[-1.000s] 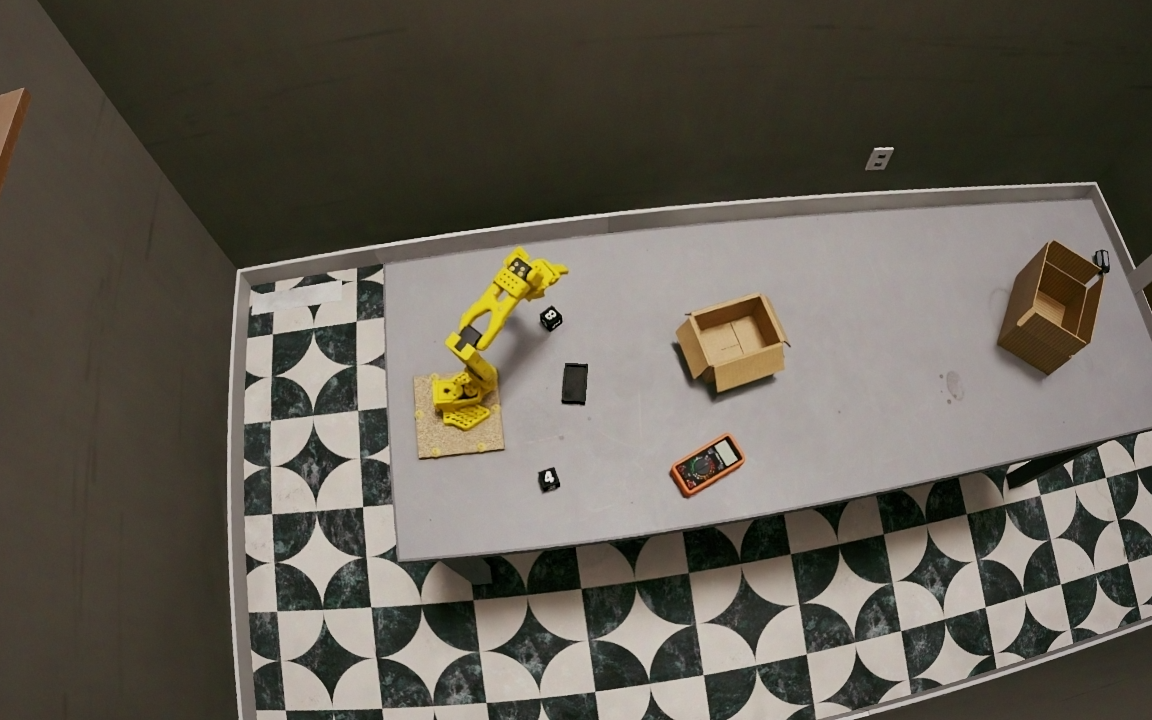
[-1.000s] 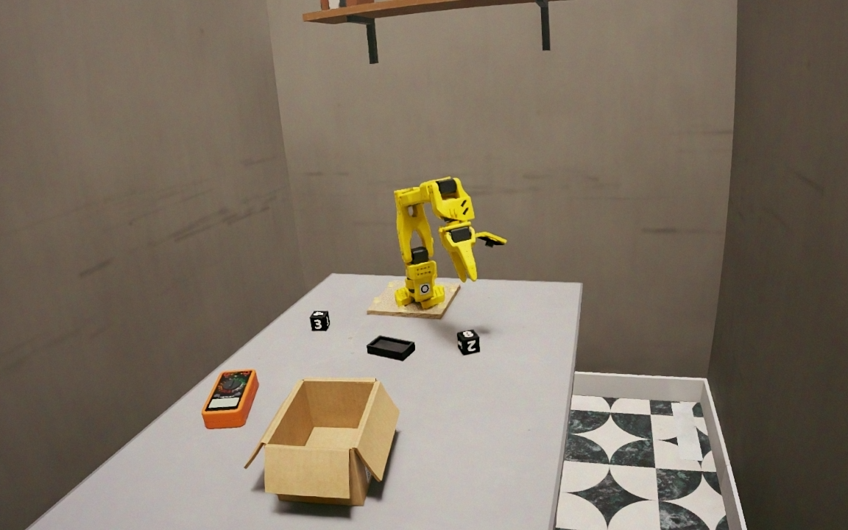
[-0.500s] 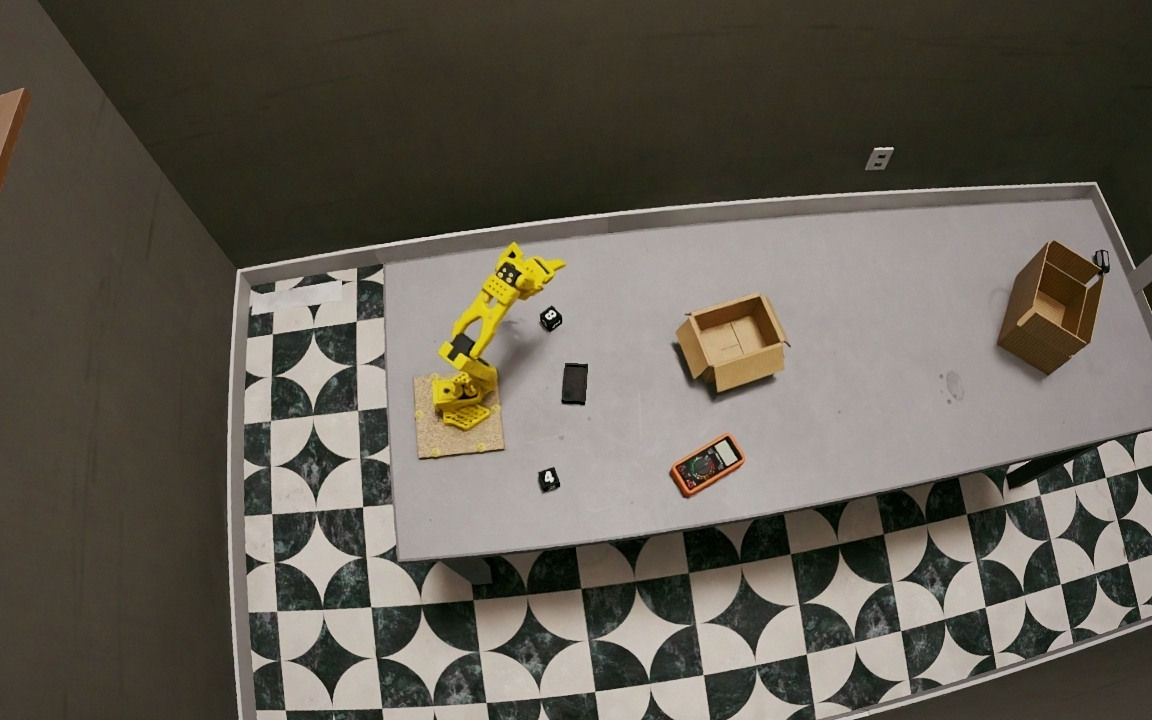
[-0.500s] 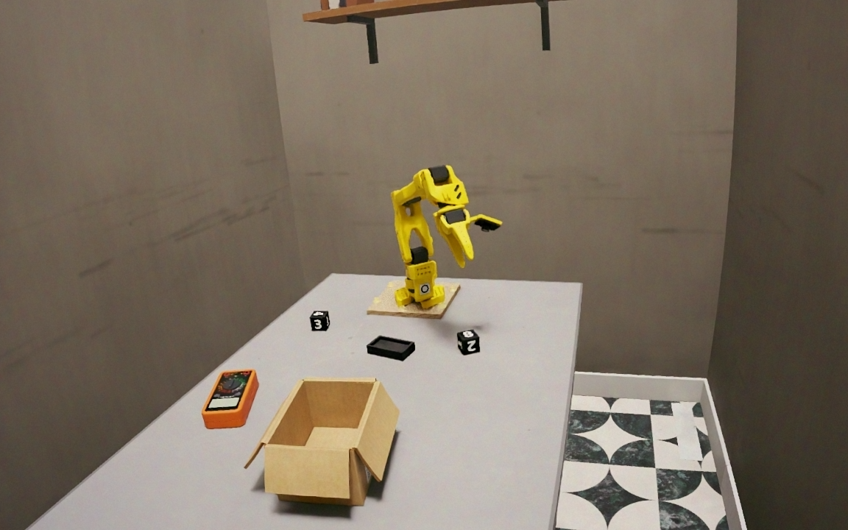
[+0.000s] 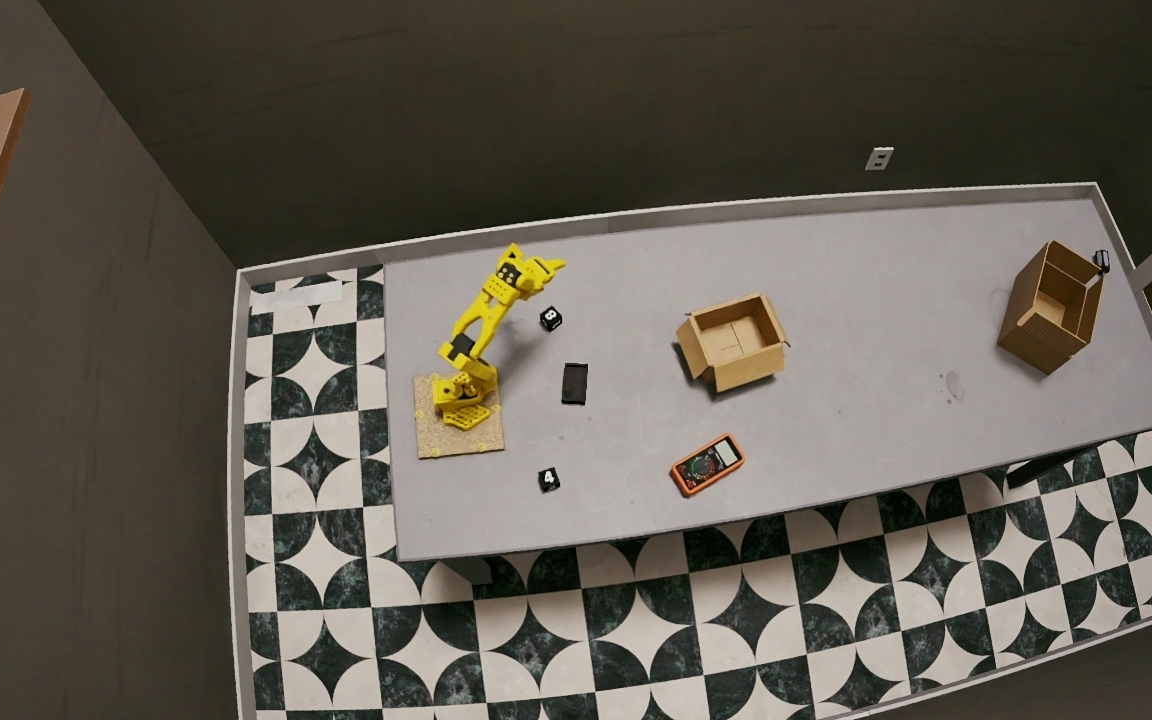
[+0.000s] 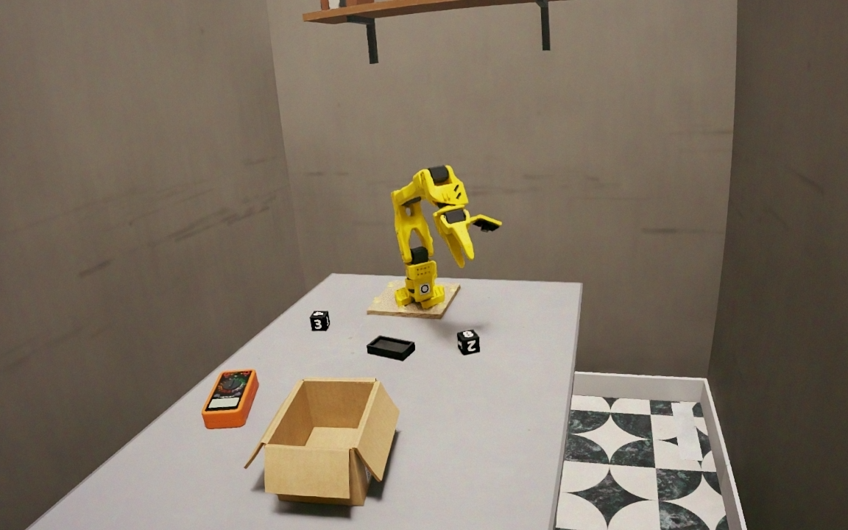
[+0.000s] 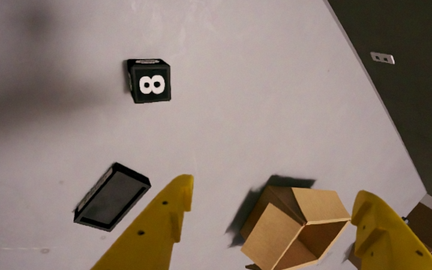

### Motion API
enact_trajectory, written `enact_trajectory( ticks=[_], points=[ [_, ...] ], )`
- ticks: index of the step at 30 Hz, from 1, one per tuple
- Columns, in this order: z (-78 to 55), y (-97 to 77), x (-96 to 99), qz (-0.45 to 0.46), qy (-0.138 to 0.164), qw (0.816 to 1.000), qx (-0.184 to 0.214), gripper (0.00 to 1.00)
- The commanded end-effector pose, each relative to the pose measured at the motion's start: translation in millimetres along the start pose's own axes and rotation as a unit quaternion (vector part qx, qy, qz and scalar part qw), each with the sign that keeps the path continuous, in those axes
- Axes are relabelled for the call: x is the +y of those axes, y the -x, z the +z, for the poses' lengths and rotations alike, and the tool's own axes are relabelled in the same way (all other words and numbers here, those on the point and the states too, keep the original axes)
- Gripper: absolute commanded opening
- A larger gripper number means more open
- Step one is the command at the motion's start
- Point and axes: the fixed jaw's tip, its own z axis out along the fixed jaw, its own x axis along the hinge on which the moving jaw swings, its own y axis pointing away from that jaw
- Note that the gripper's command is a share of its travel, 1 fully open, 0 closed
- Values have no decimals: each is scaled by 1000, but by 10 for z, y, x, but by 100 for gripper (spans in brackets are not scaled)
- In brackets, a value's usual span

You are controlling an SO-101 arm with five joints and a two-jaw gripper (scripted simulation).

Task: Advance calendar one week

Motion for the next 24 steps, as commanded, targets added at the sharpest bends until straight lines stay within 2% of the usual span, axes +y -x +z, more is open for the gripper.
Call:
enact_trajectory(
  ticks=[1,15,24],
  points=[
    [-32,-45,-17,-7,-7,1000,3,35],
    [-28,-265,-45,-47,-8,999,27,35],
    [-40,-548,-54,-97,-4,994,57,35]
  ],
)
